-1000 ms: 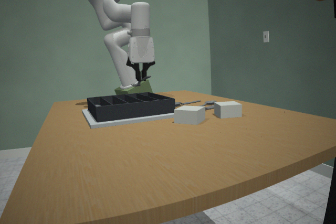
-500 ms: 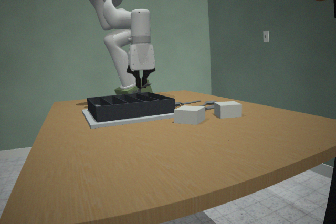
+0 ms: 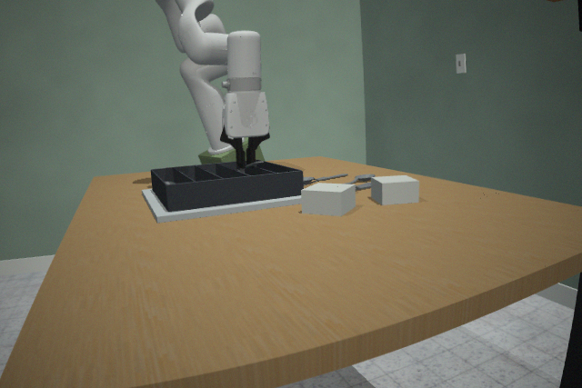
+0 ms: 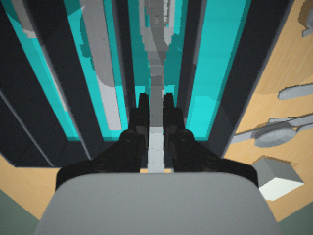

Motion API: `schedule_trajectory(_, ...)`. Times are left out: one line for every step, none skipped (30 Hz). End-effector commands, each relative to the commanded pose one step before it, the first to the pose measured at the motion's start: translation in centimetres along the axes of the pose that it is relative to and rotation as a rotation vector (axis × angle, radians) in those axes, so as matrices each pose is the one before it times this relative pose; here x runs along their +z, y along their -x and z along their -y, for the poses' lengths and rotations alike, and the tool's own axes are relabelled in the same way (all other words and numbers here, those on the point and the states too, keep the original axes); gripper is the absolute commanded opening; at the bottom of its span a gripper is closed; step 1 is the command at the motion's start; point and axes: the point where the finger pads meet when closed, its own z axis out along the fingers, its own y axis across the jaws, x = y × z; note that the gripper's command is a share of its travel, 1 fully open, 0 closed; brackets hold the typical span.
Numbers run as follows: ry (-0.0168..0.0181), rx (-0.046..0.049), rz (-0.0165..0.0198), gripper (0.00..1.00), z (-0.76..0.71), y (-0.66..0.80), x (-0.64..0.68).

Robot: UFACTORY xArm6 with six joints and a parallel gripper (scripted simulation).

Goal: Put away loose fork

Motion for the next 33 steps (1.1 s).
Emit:
schedule_trajectory(-0.00033,0.00073,0.00424,0.05,0.034,0.242,0.617)
schedule_trajectory(0.0,0.0,0.0,0.05,0.0,0.0,0.0)
schedule_trajectory(0.0,0.0,0.0,0.05,0.0,0.0,0.0)
schedule_trajectory(0.00002,-0.00001,0.0,0.05,0.002,0.021,0.221)
schedule_trajectory(-0.00002,0.00001,0.0,0.05,0.003,0.021,0.21)
schedule_trajectory(0.00002,-0.00001,0.0,0.05,0.001,0.019,0.202)
schedule_trajectory(-0.00002,0.00001,0.0,0.05,0.003,0.019,0.191)
schedule_trajectory(0.0,0.0,0.0,0.05,0.002,0.017,0.182)
schedule_trajectory(0.00001,0.0,0.0,0.05,0.001,0.016,0.172)
schedule_trajectory(-0.00002,0.00001,0.0,0.05,0.002,0.016,0.161)
schedule_trajectory(0.00001,0.0,0.0,0.05,0.001,0.014,0.151)
schedule_trajectory(0.00002,-0.00001,0.0,0.05,0.001,0.013,0.141)
schedule_trajectory(-0.00002,0.00001,0.0,0.05,0.002,0.013,0.129)
schedule_trajectory(0.0,0.0,0.0,0.05,0.001,0.012,0.119)
schedule_trajectory(0.00001,0.0,0.0,0.05,0.001,0.01,0.109)
schedule_trajectory(0.00002,-0.00001,0.0,0.05,0.0,0.009,0.098)
schedule_trajectory(-0.00002,0.0,0.0,0.05,0.001,0.009,0.087)
schedule_trajectory(-0.00001,0.0,0.0,0.05,0.001,0.008,0.077)
schedule_trajectory(0.0,0.0,0.0,0.05,0.0,0.0,0.0)
schedule_trajectory(0.0,0.0,0.0,0.05,0.0,0.0,0.0)
schedule_trajectory(0.0,0.0,0.0,0.05,0.001,0.007,0.067)
schedule_trajectory(0.0,0.0,0.0,0.05,0.001,0.006,0.058)
schedule_trajectory(0.0,0.0,0.0,0.05,0.0,0.005,0.049)
schedule_trajectory(0.00001,0.0,0.0,0.05,0.0,0.004,0.04)
schedule_trajectory(0.00001,0.0,0.0,0.05,0.0,0.003,0.032)
schedule_trajectory(0.00001,0.0,0.0,0.05,0.0,0.002,0.025)
schedule_trajectory(0.0,0.0,0.0,0.05,0.0,0.002,0.019)
schedule_trajectory(0.0,0.0,0.0,0.05,0.0,0.001,0.013)
schedule_trajectory(0.0,0.0,0.0,0.05,0.0,0.001,0.008)
schedule_trajectory(0.0,0.0,0.0,0.05,0.0,0.0,0.004)
schedule_trajectory(0.0,0.0,0.0,0.05,0.0,0.0,0.002)
schedule_trajectory(0.0,0.0,0.0,0.05,0.0,0.0,0.0)
schedule_trajectory(0.0,0.0,0.0,0.05,0.0,0.0,0.0)
